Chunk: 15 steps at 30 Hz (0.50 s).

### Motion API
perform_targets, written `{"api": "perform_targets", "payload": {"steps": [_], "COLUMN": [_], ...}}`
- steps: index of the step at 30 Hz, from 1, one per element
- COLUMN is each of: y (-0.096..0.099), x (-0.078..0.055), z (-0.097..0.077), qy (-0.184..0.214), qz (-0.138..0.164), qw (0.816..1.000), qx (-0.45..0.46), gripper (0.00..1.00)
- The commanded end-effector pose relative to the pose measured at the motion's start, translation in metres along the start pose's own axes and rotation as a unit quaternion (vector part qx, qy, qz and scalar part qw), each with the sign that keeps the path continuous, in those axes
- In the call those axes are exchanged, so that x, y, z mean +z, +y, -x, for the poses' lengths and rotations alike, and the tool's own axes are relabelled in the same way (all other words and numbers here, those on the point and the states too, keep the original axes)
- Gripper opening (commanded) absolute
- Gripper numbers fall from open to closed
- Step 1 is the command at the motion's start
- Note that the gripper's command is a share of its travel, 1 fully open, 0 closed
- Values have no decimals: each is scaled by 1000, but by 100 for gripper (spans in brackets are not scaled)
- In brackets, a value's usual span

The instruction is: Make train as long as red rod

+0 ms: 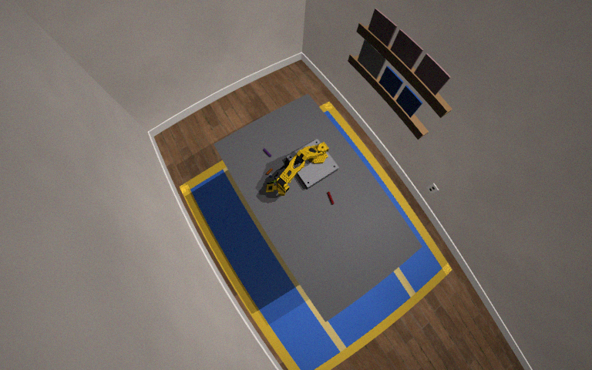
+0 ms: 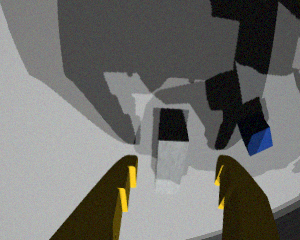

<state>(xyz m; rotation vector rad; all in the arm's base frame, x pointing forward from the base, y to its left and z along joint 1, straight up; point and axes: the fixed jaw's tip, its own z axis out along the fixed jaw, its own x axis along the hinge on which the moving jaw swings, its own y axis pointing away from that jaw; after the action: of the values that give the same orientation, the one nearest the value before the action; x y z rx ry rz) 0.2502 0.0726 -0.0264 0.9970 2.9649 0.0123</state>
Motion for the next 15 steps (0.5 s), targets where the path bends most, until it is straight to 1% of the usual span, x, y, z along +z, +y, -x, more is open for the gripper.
{"api": "perform_targets", "payload": {"steps": [1,5,6,15], "y": [-2,-2,-6,-6], "x": [6,6,9,9], "z": [-4,-4,-6,-6], "qy": [6,6,12,12], "qz": [-7,-7,-15,-15], "qw": [1000,1000,1000,1000], "qx": [1,1,1,1], "gripper": [19,19,19,19]}}
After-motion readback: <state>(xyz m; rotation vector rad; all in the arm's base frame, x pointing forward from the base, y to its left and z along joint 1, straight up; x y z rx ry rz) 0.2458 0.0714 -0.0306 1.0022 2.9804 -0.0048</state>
